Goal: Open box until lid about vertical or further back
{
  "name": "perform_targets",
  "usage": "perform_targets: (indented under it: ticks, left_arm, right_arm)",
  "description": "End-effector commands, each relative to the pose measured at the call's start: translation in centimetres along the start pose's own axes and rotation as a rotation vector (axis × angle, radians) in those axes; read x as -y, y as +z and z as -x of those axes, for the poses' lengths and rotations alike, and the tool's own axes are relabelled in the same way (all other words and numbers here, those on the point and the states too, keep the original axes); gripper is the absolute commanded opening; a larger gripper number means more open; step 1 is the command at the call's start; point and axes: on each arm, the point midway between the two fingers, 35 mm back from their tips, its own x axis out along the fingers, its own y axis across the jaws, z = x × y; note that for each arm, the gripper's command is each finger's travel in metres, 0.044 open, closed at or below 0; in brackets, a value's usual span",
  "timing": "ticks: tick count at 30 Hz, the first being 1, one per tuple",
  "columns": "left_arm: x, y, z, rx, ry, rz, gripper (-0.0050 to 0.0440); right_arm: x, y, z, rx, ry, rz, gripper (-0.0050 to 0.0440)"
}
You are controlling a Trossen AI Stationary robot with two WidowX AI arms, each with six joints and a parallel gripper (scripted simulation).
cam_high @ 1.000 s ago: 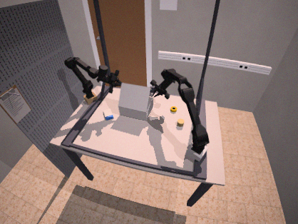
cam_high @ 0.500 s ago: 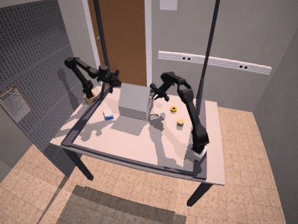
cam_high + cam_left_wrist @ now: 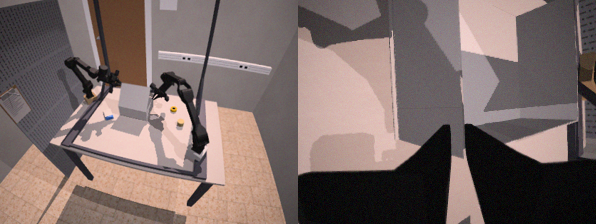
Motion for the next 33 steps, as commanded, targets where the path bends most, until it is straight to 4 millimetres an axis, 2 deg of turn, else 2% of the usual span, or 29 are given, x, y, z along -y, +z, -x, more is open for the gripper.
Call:
perform_targets:
  ticks: [1, 5, 10, 12, 33]
  left_arm:
    - [0.7, 0.1, 0.9, -0.019, -0.005, 0.017, 0.0030]
    - [0.7, 0.1, 0.9, -0.019, -0.005, 0.017, 0.0010]
    - [0.7, 0.1, 0.9, -0.019, -0.005, 0.017, 0.0015]
    - [0.7, 0.1, 0.9, -0.019, -0.005, 0.017, 0.0016]
    - [0.7, 0.1, 0.9, -0.019, -0.005, 0.017, 0.0022]
  right_arm:
    - [-0.6, 0.7, 0.2, 0.021, 0.015, 0.008, 0.0004]
    - [-0.6, 0.7, 0.2, 0.021, 0.015, 0.008, 0.0004]
    - [-0.9, 0.8, 0.3, 0.027, 0.018, 0.008, 0.0004]
    - [-1.2, 1.5, 0.5, 0.035, 0.027, 0.013, 0.0004]
    - [-1.3, 2.6, 1.5, 0.035, 0.025, 0.017, 0.0004]
